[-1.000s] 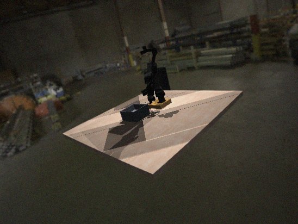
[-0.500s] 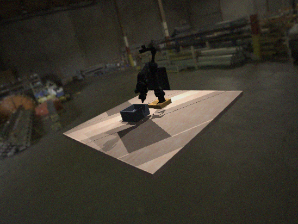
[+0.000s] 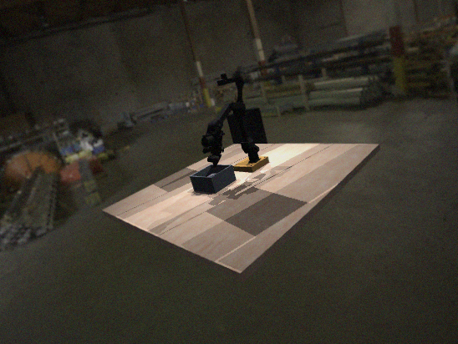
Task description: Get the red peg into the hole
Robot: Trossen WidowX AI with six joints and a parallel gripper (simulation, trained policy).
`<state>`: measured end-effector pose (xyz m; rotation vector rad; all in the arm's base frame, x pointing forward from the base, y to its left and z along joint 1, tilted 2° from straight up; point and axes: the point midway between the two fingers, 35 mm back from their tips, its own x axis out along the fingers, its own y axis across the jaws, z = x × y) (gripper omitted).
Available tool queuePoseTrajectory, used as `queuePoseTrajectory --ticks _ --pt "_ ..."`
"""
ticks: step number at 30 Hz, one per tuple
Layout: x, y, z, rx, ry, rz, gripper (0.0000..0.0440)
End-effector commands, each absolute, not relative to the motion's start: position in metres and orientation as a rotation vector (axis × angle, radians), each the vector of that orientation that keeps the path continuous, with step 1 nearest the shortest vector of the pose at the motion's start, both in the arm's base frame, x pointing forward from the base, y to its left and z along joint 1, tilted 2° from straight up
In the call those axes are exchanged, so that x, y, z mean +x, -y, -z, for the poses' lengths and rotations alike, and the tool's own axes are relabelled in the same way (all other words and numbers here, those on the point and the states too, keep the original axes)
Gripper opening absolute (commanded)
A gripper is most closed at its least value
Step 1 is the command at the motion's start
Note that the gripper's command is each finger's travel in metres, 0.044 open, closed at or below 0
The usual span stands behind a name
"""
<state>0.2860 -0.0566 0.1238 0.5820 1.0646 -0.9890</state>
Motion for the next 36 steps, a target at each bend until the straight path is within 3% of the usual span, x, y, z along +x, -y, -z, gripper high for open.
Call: queuePoseTrajectory --ticks 1,17,20,25,28,31,36 --pt "0.293 0.068 -0.113 0.578 -1.091 0.974 0.0" --pt "0.304 0.087 -0.076 0.531 -1.214 0.826 0.0004" --pt "0.304 0.088 -0.068 0.522 -1.242 0.8 0.0048" --pt "0.307 0.091 -0.062 0.533 -1.269 0.78 0.0165" --pt "0.31 0.094 -0.064 0.512 -1.278 0.755 0.0169" --pt "0.32 0.096 -0.069 0.51 -1.268 0.732 0.02" --pt "0.334 0.102 -0.076 0.514 -1.262 0.713 0.03"
